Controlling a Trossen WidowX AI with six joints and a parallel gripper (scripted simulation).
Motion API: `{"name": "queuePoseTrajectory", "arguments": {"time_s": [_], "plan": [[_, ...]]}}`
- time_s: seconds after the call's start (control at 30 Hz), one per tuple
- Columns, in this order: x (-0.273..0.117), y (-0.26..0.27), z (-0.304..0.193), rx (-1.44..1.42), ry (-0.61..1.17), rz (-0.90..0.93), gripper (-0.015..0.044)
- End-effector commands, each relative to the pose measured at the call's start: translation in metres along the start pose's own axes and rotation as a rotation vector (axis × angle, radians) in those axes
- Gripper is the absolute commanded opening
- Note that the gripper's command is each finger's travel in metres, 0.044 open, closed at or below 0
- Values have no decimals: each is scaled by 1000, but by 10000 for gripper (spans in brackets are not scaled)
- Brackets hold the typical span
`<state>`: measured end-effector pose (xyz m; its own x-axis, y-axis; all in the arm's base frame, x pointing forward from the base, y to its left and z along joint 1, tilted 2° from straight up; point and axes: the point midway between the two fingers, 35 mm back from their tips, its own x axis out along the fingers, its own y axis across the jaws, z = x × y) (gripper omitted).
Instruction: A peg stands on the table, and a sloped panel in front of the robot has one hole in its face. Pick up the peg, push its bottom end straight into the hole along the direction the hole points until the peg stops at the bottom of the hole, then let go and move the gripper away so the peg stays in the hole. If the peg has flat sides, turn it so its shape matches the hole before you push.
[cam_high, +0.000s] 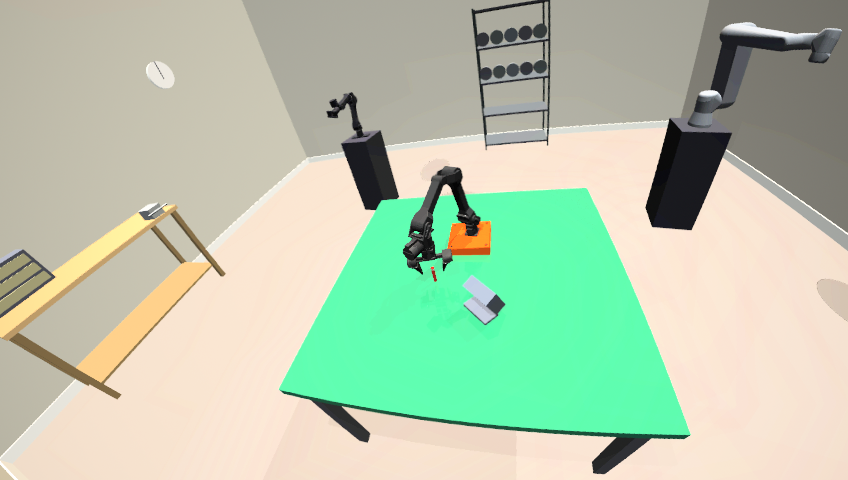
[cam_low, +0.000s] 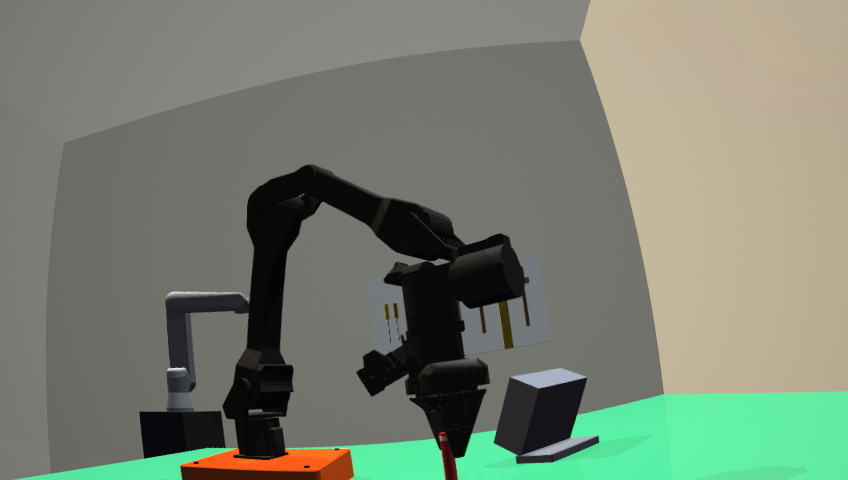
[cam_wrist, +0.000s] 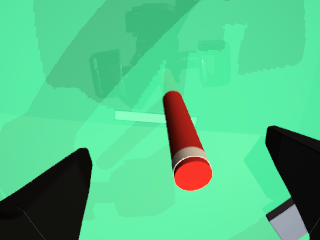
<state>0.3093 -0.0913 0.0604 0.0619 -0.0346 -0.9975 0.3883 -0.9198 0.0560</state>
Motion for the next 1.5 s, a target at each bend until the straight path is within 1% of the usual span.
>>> {"name": "queuePoseTrajectory", "arguments": {"time_s": [0.0,0.3,0.83,0.93,1.17,1.47], "plan": [[9,-1,2,3,-7,-2,440],[17,-1,3,3,-7,-2,440],[14,-1,1,1,-3,-2,20],[14,-1,1,1,-3,-2,0],[10,-1,1,1,-3,-2,0],[-26,1,-1,2,-5,-2,0]]}}
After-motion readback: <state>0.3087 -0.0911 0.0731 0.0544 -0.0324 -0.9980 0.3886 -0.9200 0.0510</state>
